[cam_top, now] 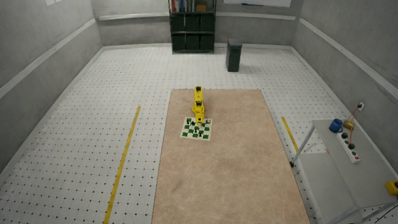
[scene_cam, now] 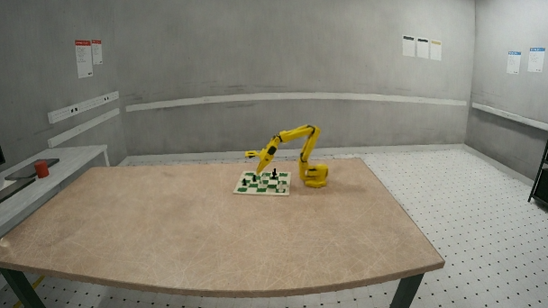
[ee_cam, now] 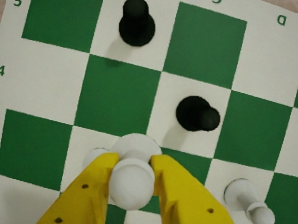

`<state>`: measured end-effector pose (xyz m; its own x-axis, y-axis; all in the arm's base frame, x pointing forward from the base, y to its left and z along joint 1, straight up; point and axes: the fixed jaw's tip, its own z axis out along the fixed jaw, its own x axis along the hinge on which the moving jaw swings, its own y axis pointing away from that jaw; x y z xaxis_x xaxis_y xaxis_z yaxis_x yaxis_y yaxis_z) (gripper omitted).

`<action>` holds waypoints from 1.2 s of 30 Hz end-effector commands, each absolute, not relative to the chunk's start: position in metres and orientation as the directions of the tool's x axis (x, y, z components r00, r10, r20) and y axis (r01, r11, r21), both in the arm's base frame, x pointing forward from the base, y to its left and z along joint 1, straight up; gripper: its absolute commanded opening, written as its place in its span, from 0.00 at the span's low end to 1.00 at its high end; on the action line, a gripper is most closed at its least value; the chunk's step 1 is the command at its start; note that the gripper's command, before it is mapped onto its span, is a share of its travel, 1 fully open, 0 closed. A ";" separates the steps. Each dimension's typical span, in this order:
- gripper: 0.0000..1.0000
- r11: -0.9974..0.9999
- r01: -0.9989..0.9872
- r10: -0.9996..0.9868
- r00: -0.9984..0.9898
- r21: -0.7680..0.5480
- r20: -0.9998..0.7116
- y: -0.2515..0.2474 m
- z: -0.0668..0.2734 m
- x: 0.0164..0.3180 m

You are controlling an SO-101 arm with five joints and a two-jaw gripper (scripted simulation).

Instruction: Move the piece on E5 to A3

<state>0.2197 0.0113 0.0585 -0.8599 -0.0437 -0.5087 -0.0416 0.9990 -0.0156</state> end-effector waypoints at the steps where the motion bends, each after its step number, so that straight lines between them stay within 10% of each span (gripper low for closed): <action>1: 0.00 0.977 -0.215 -0.187 -0.834 -0.008 -0.519 0.050 0.061 0.206; 36: 0.00 0.956 -0.292 -0.253 -0.816 -0.007 -0.520 0.068 0.072 0.206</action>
<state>0.2045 0.0682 0.0705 -0.8103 -0.2615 -0.5244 -0.2999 0.9539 -0.0122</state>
